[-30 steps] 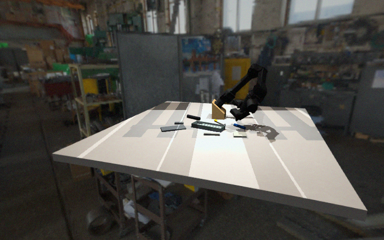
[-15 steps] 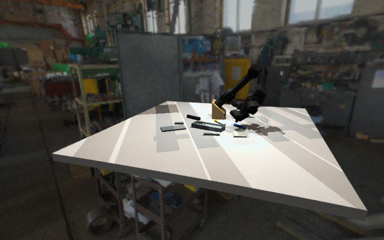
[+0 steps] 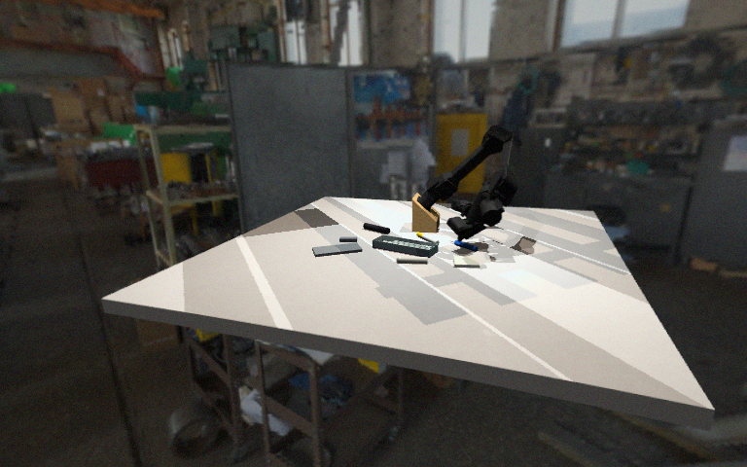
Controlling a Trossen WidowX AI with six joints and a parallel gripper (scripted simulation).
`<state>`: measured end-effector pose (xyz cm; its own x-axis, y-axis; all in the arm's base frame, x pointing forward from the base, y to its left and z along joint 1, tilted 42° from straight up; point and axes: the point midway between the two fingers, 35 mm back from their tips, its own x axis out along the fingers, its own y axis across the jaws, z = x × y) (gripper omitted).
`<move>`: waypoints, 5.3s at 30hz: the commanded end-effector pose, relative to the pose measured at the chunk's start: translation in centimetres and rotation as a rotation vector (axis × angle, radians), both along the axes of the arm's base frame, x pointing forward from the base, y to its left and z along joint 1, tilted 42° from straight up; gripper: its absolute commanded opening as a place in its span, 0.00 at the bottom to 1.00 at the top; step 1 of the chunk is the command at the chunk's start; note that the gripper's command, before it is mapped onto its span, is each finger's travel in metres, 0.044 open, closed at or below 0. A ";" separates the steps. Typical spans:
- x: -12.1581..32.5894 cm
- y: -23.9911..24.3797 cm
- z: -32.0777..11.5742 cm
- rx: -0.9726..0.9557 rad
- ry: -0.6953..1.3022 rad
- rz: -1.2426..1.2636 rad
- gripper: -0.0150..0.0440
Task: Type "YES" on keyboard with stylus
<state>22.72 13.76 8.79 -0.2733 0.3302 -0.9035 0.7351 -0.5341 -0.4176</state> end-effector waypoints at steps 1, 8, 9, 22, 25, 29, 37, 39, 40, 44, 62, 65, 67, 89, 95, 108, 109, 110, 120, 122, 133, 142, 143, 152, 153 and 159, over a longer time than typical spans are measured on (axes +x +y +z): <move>0.0 0.2 -0.4 0.000 0.010 -0.006 0.51; 0.0 0.5 -0.7 0.000 0.010 -0.006 0.51; 0.0 0.5 -0.7 0.000 0.010 -0.006 0.51; 0.1 1.1 -1.4 0.000 0.010 -0.006 0.51; 0.1 1.2 -1.4 0.000 0.010 -0.006 0.51; 0.1 1.2 -1.4 0.000 0.010 -0.006 0.51; 0.1 1.1 -1.3 0.000 0.003 0.000 0.25; 0.1 1.1 -1.3 0.000 0.003 0.000 0.25; 0.1 1.1 -1.3 0.000 0.003 0.000 0.25; 0.1 1.0 -1.2 0.000 0.003 0.000 0.25; -0.3 -2.3 2.4 -0.004 0.003 0.000 0.25; -0.3 -2.2 2.0 -0.003 0.013 0.001 0.25; -0.2 -2.3 1.9 0.002 -0.002 0.042 0.25; 1.6 -4.7 1.1 0.089 -0.213 0.745 0.25; 2.1 -5.4 0.8 0.117 -0.253 0.941 0.25; 3.1 -6.9 0.4 0.192 -0.314 1.369 0.25; 3.2 -7.1 0.4 0.199 -0.318 1.402 0.25; 3.2 -7.2 0.4 0.206 -0.321 1.435 0.25; 4.0 -8.4 0.1 0.285 -0.340 1.764 0.25; 4.1 -8.6 0.0 0.303 -0.341 1.830 0.25; 4.9 -10.0 -0.3 0.422 -0.333 2.186 0.25; 5.5 -11.1 -0.4 0.546 -0.309 2.470 0.25; 5.6 -11.2 -0.5 0.561 -0.305 2.501 0.25; 6.2 -12.4 -0.6 0.720 -0.264 2.771 0.25; 6.3 -12.5 -0.6 0.739 -0.258 2.800 0.25; 6.7 -13.3 -0.7 0.868 -0.221 2.970 0.25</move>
